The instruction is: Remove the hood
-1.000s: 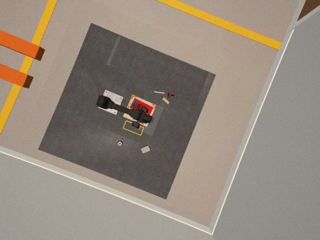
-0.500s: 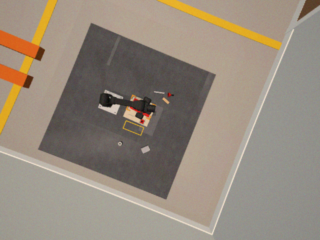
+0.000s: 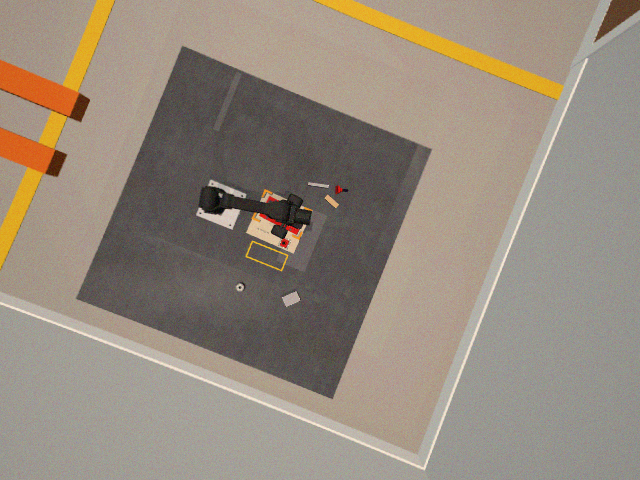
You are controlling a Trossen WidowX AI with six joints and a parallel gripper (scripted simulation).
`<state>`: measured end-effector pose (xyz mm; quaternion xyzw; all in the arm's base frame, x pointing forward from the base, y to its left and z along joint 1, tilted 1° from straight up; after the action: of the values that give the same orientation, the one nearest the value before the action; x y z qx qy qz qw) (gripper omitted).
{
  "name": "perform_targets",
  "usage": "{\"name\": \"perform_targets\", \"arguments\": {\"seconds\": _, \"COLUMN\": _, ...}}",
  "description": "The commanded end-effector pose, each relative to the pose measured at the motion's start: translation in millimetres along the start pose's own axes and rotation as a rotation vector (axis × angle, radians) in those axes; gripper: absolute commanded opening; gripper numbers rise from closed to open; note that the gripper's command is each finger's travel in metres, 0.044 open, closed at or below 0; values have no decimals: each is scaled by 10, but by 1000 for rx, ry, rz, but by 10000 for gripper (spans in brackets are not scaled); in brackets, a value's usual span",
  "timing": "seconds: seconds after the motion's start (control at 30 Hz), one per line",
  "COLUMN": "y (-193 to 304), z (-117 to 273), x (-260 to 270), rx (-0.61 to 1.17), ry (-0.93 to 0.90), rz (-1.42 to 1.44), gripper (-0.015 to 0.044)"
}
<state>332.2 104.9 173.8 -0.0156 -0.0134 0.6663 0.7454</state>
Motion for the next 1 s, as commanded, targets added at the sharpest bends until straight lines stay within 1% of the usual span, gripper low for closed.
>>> {"name": "perform_targets", "arguments": {"seconds": 0.0, "y": 3, "z": -29, "x": 3, "rx": 3, "ry": -3, "rz": -4, "gripper": 440}}
{"name": "perform_targets", "arguments": {"seconds": 0.97, "y": 1, "z": -203, "x": 8, "rx": 3, "ry": -3, "rz": -4, "gripper": 440}}
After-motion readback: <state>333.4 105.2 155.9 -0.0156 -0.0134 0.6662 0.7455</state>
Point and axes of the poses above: the point midway between the two fingers, 35 mm back from their tips, its own z axis back along the fingers, its own x axis across the jaws, y = z × x, the point moved 5 cm from there along z, back along the fingers, and after that the axes turned 7 degrees about -z, right-handed, at the moved point
